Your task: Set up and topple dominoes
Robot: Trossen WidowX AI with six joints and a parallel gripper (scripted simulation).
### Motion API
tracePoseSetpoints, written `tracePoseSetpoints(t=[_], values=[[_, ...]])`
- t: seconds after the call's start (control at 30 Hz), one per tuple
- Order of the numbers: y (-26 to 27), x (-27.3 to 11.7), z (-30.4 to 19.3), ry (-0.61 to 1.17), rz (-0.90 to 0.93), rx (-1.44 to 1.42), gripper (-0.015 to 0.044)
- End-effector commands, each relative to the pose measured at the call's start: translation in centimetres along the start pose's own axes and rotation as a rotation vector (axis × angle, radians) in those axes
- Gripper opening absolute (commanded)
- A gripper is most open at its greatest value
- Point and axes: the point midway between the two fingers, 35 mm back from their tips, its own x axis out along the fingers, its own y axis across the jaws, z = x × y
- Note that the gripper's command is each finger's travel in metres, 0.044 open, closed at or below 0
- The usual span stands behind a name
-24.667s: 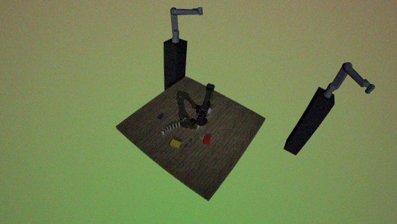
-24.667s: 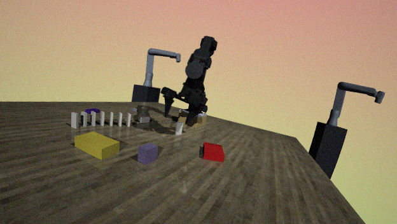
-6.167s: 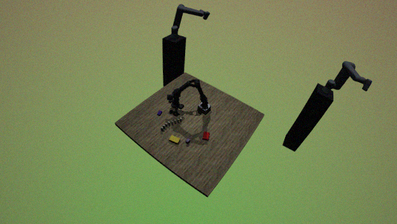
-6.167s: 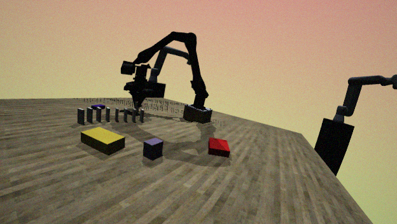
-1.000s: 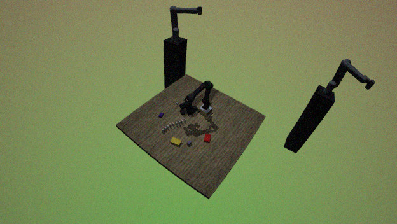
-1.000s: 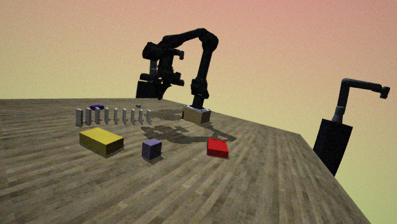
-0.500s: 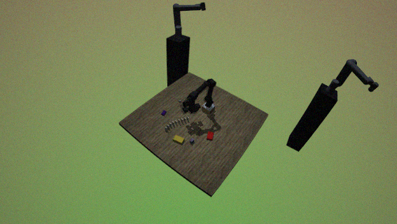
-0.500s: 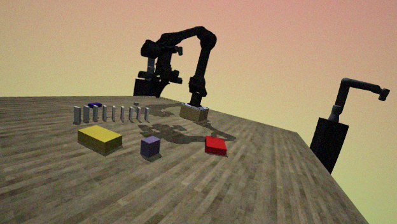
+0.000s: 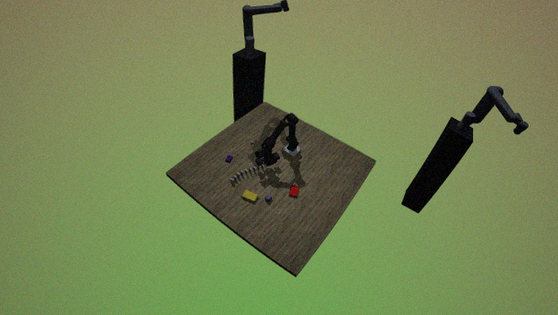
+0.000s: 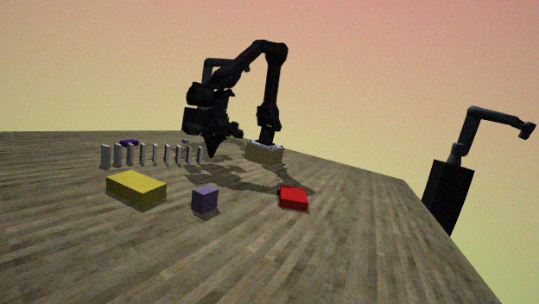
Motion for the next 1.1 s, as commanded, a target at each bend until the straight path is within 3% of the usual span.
tracePoseSetpoints(t=[0.0, 0.77, 1.07], values=[[-0.3, 0.1, 0.0, -0.001, -0.007, 0.004, 0.0], [-3.2, 0.0, 0.1, 0.0, -0.002, 0.006, 0.0], [-5.5, -5.7, 0.4, -0.002, -0.007, -0.006, 0.0]])
